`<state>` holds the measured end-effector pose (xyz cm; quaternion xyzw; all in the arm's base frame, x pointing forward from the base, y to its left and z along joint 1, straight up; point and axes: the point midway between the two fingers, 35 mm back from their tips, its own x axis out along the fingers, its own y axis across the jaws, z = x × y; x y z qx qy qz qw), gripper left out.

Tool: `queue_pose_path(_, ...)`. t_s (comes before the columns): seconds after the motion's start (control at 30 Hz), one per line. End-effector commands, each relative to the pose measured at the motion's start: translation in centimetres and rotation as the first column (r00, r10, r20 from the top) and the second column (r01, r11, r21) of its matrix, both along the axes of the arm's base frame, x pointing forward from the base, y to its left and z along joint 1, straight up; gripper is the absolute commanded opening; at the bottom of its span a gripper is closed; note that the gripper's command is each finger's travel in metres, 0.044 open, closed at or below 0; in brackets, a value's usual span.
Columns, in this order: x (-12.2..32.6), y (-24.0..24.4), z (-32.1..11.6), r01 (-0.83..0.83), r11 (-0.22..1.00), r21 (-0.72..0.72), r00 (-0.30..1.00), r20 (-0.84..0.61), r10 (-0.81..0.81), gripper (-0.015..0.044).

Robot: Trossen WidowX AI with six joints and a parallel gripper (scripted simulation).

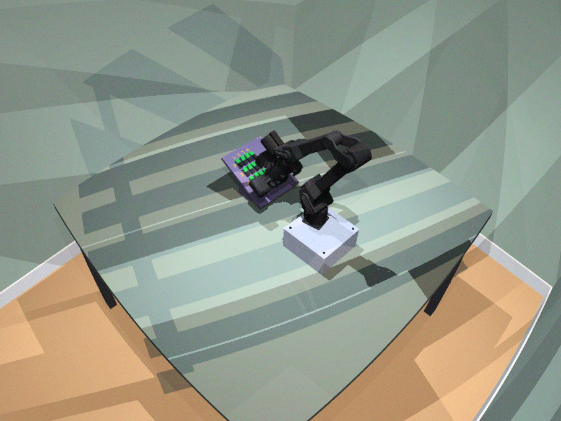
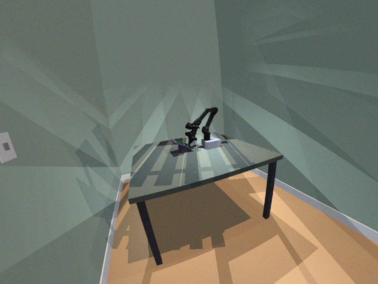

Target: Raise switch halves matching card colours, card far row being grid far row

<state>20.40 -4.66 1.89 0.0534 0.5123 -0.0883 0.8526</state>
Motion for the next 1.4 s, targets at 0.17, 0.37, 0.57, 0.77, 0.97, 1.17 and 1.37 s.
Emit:
queue_pose_path(0.17,-0.02,0.07,-0.1,-0.006,1.0,0.002,1.0,-0.003,0.006,0.0)
queue_pose_path(0.37,-0.02,0.07,-0.1,-0.006,1.0,0.002,1.0,-0.003,0.006,0.0)
queue_pose_path(0.57,0.01,0.06,-0.17,-0.006,1.0,0.002,1.0,-0.003,0.006,0.0)
queue_pose_path(0.77,0.05,0.05,-0.24,-0.006,1.0,0.002,1.0,-0.003,0.006,0.0)
queue_pose_path(0.97,0.08,0.04,-0.32,-0.006,1.0,0.002,1.0,-0.003,0.006,0.0)
queue_pose_path(1.17,0.12,0.04,-0.39,-0.006,1.0,0.002,1.0,-0.003,0.006,0.0)
queue_pose_path(1.37,0.15,0.03,-0.46,-0.006,1.0,0.002,1.0,-0.003,0.006,0.0)
